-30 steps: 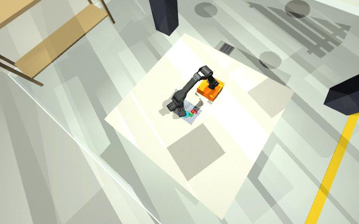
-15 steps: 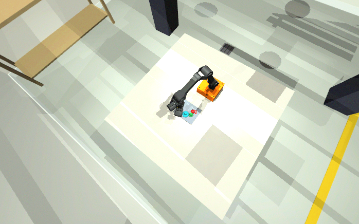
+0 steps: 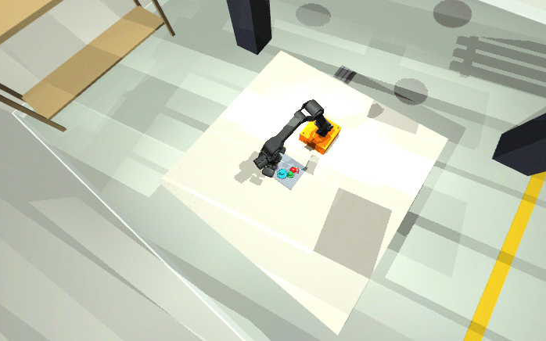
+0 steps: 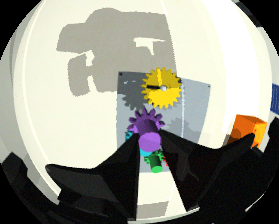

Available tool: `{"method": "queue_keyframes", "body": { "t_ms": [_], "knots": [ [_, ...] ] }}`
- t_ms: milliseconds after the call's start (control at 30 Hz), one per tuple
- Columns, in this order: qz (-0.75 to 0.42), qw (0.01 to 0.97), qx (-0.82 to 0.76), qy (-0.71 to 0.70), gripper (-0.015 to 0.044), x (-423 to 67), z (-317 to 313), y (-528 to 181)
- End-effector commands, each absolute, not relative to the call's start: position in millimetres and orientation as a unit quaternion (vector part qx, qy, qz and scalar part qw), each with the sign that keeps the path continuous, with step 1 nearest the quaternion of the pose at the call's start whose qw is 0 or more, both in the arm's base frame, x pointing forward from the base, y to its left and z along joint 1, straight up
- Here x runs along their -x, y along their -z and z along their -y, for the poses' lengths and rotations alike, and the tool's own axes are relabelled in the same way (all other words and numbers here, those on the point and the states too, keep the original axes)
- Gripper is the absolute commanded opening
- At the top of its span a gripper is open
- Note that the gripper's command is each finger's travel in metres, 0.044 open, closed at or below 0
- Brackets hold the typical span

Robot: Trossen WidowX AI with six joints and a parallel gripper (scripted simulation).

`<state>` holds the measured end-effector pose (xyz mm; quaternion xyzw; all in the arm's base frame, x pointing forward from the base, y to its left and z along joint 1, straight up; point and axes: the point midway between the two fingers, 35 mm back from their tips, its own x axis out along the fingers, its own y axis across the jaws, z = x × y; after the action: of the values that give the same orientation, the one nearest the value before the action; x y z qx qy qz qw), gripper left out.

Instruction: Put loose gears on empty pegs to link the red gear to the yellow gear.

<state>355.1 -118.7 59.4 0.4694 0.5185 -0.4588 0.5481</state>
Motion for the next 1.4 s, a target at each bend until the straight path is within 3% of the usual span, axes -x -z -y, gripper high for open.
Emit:
{"method": "queue_keyframes", "body": {
  "t_ms": [0,467,1367],
  "knots": [
    [-0.526,0.555,-0.462,0.449,0.0,-356,118,-57],
    [-0.561,0.592,-0.414,0.404,0.0,-356,119,-37],
    [-0.461,0.488,-0.532,0.516,0.0,-357,120,-11]
  ]
}}
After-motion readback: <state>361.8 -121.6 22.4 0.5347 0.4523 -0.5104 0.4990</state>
